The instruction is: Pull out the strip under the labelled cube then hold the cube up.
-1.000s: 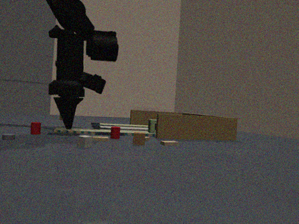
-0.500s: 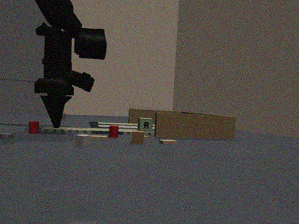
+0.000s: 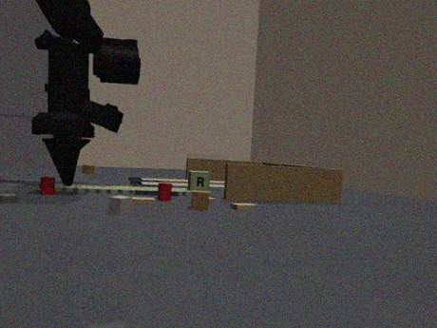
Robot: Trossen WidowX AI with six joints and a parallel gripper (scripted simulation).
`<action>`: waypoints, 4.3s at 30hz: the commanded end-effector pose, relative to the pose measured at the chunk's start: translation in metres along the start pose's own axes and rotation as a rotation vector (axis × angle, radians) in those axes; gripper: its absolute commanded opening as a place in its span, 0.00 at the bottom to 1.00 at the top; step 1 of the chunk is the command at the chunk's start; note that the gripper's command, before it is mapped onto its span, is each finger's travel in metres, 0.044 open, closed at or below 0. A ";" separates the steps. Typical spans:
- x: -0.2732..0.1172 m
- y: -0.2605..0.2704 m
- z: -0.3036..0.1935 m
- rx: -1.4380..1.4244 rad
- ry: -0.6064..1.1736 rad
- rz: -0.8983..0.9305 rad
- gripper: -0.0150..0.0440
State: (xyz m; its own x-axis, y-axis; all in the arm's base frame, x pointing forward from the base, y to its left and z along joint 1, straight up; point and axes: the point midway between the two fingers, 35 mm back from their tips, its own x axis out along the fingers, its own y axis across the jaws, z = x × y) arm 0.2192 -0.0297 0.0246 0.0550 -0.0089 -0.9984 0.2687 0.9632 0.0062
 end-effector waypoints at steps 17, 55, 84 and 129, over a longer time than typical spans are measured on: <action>0.006 -0.002 -0.027 0.003 0.041 -0.006 0.25; -0.042 0.000 0.015 0.034 0.037 -0.007 0.57; -0.054 0.000 0.126 0.034 0.030 -0.007 1.00; -0.014 0.001 0.183 0.034 0.025 -0.006 0.68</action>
State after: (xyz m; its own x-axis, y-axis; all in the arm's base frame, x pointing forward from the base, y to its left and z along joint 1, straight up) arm 0.3977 -0.0790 0.0583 0.0447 -0.0103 -0.9989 0.3041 0.9526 0.0037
